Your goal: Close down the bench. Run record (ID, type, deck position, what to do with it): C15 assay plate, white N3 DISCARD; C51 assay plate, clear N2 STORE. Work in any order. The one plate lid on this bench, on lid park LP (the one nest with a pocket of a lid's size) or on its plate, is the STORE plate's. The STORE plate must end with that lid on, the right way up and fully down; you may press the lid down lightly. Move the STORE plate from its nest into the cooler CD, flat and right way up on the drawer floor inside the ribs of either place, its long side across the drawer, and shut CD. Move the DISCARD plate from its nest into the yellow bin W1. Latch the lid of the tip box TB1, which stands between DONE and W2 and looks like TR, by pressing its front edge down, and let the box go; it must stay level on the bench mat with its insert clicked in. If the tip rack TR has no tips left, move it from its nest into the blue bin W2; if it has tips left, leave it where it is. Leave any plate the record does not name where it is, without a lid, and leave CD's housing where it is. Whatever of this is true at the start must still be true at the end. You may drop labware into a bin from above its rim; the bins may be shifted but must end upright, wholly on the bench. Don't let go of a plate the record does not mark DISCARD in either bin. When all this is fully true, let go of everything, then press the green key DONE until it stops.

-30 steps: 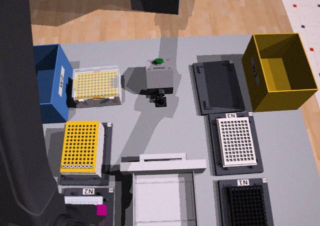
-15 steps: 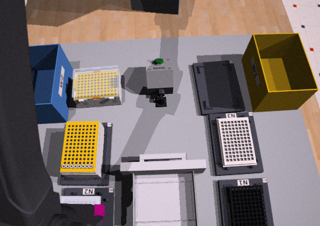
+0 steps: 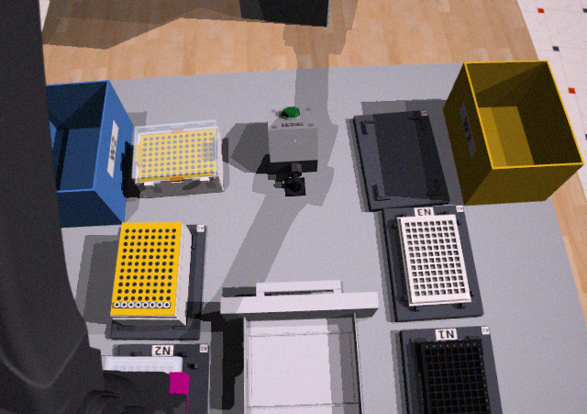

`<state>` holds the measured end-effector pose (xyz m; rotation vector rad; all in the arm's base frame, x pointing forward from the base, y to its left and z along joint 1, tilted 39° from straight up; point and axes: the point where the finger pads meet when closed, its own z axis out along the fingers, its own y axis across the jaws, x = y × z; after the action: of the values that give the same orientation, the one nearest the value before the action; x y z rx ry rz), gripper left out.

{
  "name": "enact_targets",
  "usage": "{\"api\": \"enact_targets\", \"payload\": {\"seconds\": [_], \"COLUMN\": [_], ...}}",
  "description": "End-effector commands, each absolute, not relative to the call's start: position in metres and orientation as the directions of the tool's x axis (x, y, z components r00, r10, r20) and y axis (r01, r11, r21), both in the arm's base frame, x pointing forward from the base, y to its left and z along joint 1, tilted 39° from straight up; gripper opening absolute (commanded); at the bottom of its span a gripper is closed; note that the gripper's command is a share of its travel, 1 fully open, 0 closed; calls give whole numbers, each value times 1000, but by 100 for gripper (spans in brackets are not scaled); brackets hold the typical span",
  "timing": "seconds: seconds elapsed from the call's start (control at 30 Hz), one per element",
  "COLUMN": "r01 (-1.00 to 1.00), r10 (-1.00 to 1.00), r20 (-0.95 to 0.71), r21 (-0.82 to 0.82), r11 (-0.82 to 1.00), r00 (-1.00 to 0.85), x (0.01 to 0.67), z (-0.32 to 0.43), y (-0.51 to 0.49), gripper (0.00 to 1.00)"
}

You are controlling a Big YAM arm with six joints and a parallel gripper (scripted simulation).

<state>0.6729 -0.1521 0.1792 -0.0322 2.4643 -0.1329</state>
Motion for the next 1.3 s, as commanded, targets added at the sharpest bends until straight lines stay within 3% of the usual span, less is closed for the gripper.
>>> {"api": "enact_targets", "payload": {"seconds": [0.0, 1.27], "r01": [15, 13], "r10": [-66, -68], "r20": [-647, -647], "r21": [-119, -119], "r11": [993, 993], "r00": [-760, -759], "x": [662, 635], "z": [212, 244], "y": [-159, -153], "gripper": [0, 0]}}
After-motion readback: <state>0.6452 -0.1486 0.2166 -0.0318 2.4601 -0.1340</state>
